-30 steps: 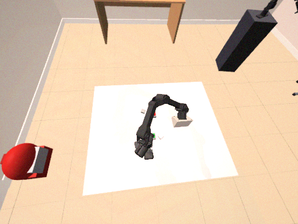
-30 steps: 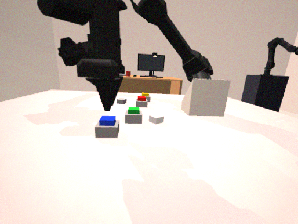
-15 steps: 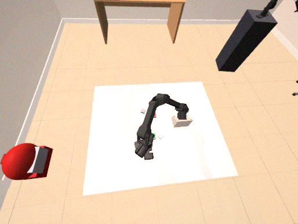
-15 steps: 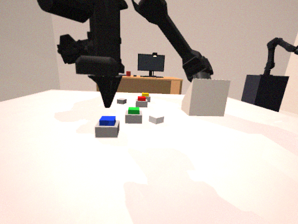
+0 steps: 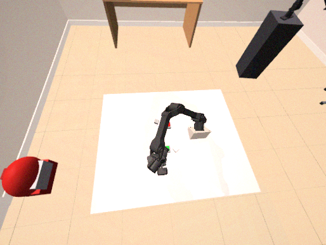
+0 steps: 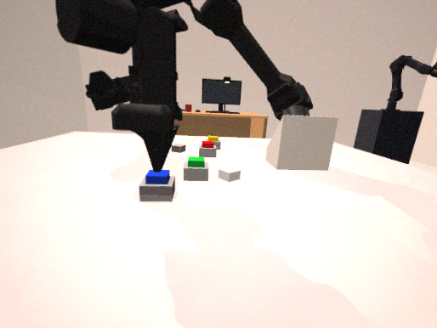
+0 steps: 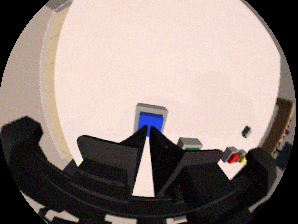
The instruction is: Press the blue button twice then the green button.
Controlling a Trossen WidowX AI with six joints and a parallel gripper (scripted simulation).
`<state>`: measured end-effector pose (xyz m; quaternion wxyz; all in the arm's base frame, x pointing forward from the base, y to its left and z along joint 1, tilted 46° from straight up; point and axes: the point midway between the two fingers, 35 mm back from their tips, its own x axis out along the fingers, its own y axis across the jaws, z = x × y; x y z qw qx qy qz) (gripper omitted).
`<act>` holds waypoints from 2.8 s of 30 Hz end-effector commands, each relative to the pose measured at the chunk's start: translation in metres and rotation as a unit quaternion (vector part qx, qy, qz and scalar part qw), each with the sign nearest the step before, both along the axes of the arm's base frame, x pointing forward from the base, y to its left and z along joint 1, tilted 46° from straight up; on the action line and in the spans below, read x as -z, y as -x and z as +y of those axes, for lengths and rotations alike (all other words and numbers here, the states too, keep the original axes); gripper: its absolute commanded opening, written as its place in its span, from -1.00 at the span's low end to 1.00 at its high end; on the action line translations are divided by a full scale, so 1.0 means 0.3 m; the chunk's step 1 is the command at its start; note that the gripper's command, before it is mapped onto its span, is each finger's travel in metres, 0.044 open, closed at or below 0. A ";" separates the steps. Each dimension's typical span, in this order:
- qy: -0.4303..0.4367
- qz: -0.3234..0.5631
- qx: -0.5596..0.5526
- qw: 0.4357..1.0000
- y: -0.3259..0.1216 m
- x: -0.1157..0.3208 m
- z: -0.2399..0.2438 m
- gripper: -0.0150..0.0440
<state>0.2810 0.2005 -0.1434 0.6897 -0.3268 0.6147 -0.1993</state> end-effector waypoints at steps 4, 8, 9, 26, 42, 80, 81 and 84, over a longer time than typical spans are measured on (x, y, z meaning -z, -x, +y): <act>0.003 0.000 -0.001 1.000 -0.006 0.019 -0.027 -0.42; 0.003 0.000 -0.001 1.000 -0.006 0.019 -0.027 -0.42; 0.003 0.000 -0.001 1.000 -0.006 0.019 -0.027 -0.42; 0.001 0.001 0.000 1.000 0.001 -0.005 0.002 -0.42; 0.003 0.001 -0.001 1.000 0.003 -0.024 0.017 -0.42; 0.003 0.001 -0.001 1.000 0.012 -0.057 0.048 -0.42; 0.003 0.001 -0.001 1.000 0.012 -0.057 0.048 -0.42; 0.002 0.001 -0.001 1.000 0.016 -0.080 0.073 -0.42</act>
